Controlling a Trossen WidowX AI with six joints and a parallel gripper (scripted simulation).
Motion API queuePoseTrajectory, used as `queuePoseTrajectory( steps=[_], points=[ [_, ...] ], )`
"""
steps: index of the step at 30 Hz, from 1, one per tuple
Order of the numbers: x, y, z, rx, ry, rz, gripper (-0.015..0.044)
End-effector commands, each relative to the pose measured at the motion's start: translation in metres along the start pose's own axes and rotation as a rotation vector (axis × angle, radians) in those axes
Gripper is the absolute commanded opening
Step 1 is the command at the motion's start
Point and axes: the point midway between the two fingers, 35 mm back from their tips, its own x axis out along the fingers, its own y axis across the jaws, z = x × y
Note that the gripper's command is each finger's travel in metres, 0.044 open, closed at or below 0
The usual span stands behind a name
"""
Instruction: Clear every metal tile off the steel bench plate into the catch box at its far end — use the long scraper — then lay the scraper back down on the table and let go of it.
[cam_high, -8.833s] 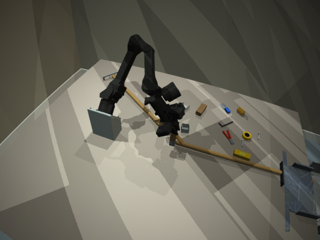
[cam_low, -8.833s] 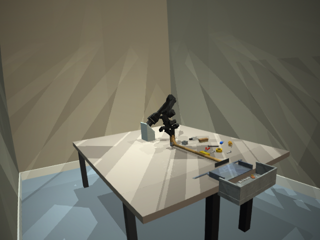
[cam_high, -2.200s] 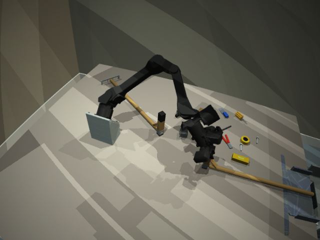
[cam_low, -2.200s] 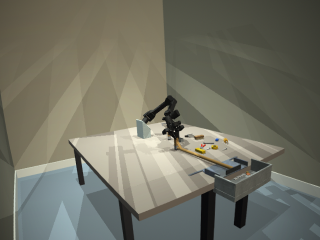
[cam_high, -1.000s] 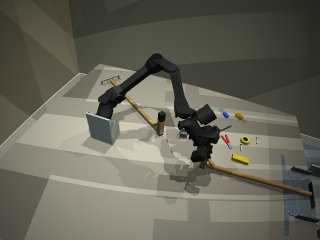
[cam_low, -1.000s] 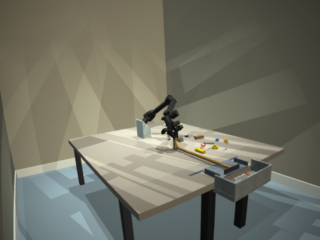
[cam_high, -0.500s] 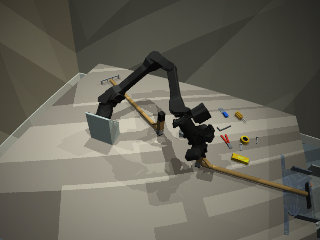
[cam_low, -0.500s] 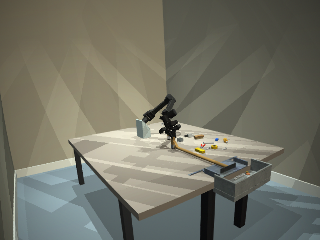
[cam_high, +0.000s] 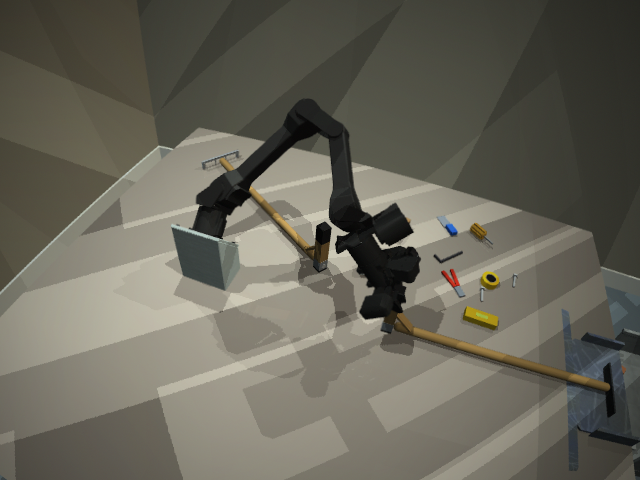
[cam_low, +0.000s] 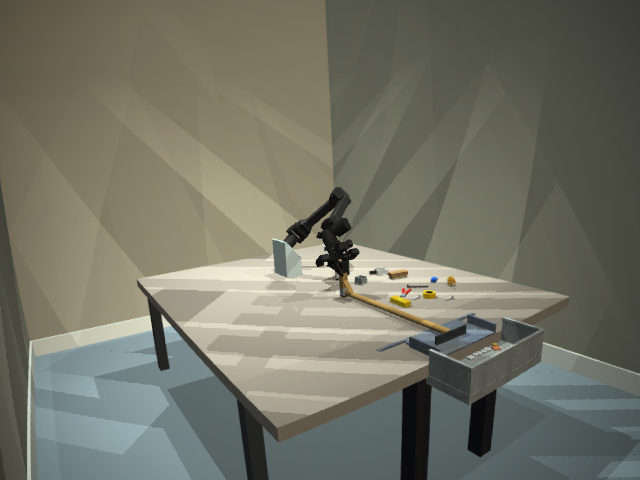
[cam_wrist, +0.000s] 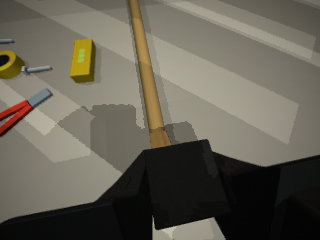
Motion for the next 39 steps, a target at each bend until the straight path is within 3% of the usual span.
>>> queuePoseTrajectory(
  steps=[1,39],
  points=[
    [-0.008,0.002,0.002,-0.011,-0.017,0.005,0.0],
    [-0.043,0.003,-0.039,-0.009,-0.02,0.003,0.0]
  ],
)
